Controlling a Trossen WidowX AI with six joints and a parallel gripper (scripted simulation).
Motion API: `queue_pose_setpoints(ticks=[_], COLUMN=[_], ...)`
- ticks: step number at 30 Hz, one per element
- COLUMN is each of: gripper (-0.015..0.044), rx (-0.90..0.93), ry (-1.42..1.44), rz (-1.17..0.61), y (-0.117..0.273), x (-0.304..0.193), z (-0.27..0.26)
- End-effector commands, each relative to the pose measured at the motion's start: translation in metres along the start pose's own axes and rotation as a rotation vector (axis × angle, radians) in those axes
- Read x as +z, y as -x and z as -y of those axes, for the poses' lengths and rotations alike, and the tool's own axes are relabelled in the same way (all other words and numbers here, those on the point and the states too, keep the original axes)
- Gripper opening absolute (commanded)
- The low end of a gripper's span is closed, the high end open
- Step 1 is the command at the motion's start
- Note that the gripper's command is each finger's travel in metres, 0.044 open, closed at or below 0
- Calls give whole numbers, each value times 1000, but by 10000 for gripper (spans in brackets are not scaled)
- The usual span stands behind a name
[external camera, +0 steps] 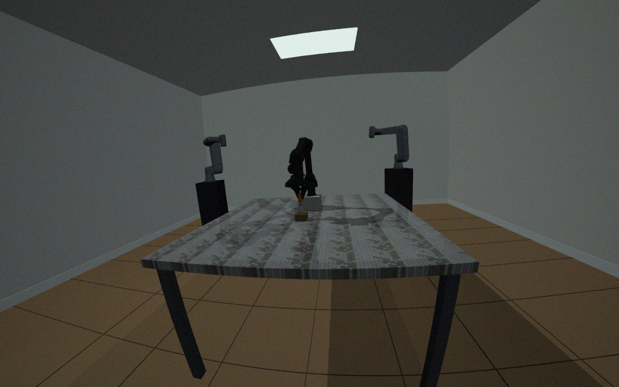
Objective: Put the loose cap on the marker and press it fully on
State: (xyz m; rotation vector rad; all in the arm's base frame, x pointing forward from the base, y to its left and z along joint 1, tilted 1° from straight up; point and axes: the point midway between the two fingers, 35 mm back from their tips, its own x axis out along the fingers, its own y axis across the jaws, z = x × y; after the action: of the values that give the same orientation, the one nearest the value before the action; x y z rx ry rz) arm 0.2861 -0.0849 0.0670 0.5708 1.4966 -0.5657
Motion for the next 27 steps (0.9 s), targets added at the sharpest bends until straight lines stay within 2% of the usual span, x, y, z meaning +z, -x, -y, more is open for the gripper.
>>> queue_pose_setpoints(ticks=[1, 27], gripper=[0, 0], rx=[-1, -1], ry=[4, 4], rz=[7, 7], y=[-1, -37], x=[-1, 1], z=[4, 3])
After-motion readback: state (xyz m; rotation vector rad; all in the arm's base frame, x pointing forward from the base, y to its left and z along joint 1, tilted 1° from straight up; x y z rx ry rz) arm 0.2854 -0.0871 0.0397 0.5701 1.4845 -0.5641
